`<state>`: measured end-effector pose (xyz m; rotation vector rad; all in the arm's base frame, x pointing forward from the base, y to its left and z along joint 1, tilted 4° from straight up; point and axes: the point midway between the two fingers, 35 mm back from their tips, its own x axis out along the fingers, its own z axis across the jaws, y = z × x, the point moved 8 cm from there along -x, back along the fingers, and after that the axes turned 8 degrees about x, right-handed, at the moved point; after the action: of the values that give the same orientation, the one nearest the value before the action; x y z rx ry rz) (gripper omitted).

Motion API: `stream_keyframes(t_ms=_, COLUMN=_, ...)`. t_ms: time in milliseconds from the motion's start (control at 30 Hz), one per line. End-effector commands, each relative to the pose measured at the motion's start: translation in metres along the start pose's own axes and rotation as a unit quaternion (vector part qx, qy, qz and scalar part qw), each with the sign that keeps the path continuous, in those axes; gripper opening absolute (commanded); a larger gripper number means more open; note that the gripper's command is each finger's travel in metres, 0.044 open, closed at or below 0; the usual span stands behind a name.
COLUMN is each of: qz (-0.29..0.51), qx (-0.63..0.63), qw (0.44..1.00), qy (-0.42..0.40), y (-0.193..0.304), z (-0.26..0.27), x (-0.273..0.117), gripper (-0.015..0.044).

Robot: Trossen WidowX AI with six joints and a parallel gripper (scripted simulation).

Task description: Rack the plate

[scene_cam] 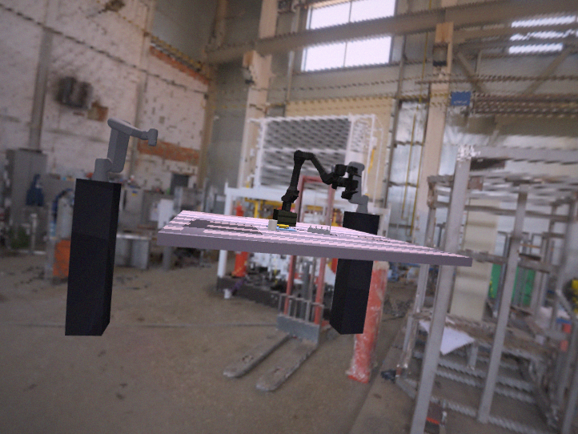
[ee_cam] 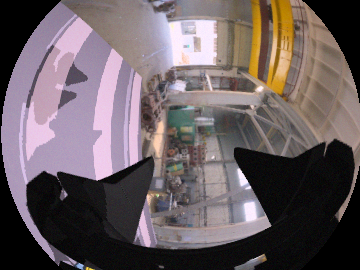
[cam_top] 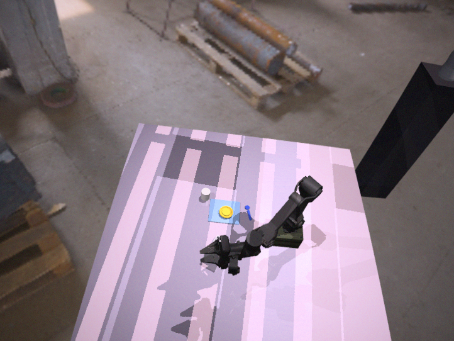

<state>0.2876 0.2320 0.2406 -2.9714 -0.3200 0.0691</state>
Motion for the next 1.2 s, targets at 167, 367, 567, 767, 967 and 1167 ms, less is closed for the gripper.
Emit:
stream_keyframes(t_ms=167, qz=0.028, qx=0.009, qw=0.999, qy=-0.031, y=0.023, z=0.001, x=0.013, gripper=0.04)
stream_keyframes(t_ms=367, qz=0.057, qx=0.038, qw=0.995, qy=-0.073, y=0.046, z=0.004, x=0.027, gripper=0.04)
stream_keyframes(t_ms=567, qz=0.092, qx=0.067, qw=0.987, qy=-0.115, y=0.073, z=0.006, x=0.037, gripper=0.04)
stream_keyframes(t_ms=767, qz=0.129, qx=0.1, qw=0.974, qy=-0.155, y=0.1, z=0.009, x=0.044, gripper=0.04)
stream_keyframes(t_ms=967, qz=0.165, qx=0.13, qw=0.959, qy=-0.191, y=0.127, z=0.01, x=0.047, gripper=0.04)
stream_keyframes(t_ms=1167, qz=0.205, qx=0.168, qw=0.937, qy=-0.227, y=0.154, z=0.011, x=0.047, gripper=0.04)
